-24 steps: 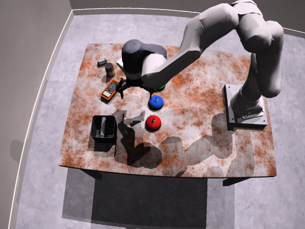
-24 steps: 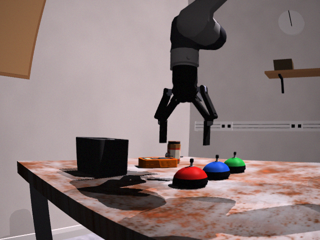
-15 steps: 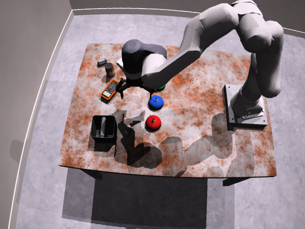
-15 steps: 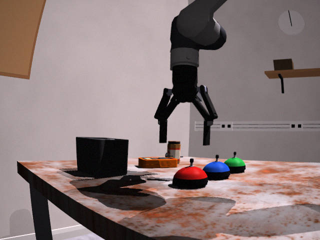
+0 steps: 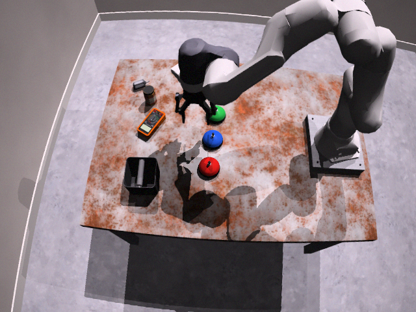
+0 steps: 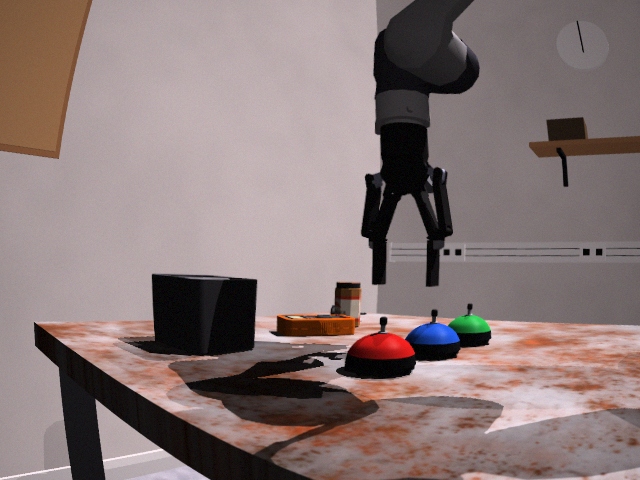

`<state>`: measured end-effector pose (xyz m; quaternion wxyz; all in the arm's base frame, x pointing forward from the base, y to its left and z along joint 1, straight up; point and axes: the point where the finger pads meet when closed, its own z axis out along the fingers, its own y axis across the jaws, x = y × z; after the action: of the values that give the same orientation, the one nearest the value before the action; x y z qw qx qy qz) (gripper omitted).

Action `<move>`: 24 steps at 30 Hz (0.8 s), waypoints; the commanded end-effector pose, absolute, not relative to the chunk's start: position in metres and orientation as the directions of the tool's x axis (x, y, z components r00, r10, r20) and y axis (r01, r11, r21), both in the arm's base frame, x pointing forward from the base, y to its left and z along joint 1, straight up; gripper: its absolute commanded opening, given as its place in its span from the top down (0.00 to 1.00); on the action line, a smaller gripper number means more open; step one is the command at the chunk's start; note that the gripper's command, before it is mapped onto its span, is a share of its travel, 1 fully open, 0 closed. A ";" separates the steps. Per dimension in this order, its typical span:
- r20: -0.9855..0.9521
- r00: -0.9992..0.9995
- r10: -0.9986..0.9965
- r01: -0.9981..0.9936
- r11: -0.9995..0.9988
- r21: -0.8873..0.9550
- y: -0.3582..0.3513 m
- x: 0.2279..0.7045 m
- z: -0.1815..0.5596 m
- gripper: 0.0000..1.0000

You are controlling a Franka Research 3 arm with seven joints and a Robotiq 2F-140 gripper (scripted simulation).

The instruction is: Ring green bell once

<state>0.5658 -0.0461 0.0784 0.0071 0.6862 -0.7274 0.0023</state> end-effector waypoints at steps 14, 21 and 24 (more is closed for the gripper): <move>0.001 -0.100 -0.995 -0.995 0.100 -0.001 -0.129 0.480 0.124 0.90; 0.001 -0.100 -0.995 -0.995 0.100 -0.001 -0.134 0.484 0.102 0.90; 0.001 -0.100 -0.995 -0.995 0.100 -0.001 -0.135 0.485 0.091 0.90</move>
<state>0.4795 -0.1326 0.0989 0.0056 0.6637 -0.7480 -0.0049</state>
